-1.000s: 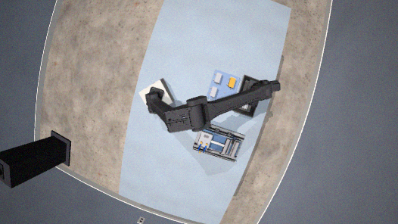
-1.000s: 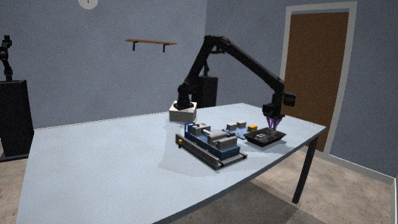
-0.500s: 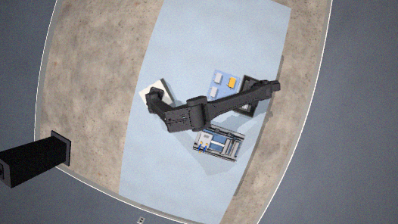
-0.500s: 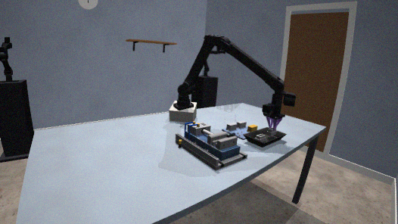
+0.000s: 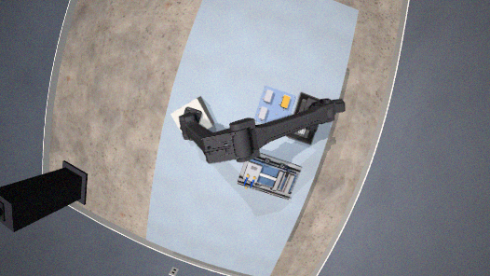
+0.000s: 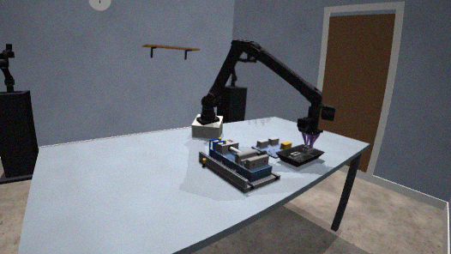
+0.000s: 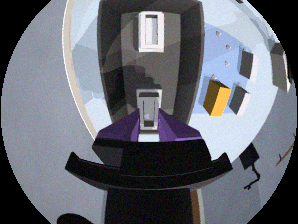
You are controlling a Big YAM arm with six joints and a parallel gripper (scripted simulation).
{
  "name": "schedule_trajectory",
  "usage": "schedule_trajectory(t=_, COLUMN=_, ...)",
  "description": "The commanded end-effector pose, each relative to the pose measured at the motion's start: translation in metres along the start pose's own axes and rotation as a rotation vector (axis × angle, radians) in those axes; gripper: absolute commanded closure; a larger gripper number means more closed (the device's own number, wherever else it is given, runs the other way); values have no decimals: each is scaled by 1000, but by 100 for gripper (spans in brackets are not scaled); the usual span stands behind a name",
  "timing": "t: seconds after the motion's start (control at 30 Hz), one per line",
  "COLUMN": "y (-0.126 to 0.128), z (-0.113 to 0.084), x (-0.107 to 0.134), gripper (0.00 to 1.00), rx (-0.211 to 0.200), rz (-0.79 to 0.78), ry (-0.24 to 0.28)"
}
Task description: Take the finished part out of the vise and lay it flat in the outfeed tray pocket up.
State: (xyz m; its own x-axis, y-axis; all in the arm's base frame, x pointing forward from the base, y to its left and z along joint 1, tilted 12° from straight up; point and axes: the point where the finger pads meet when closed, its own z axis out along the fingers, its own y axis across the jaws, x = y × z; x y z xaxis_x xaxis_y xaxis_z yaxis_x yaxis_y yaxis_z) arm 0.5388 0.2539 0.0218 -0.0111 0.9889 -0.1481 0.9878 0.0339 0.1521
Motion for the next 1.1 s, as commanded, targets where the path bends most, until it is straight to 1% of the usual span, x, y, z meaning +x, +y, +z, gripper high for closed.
schedule_trajectory(t=0.0, y=9, z=0, x=0, gripper=100, rx=-17, rz=-4, ry=9)
schedule_trajectory(t=0.77, y=7, z=1, x=-2, gripper=100, rx=-15, rz=-5, ry=8)
schedule_trajectory(t=0.8, y=17, z=-7, x=2, gripper=100, rx=-35, rz=-1, ry=18)
schedule_trajectory(t=0.87, y=17, z=-8, x=1, gripper=100, rx=-37, rz=-1, ry=18)
schedule_trajectory(t=1.07, y=11, z=-4, x=-1, gripper=100, rx=-26, rz=-4, ry=13)
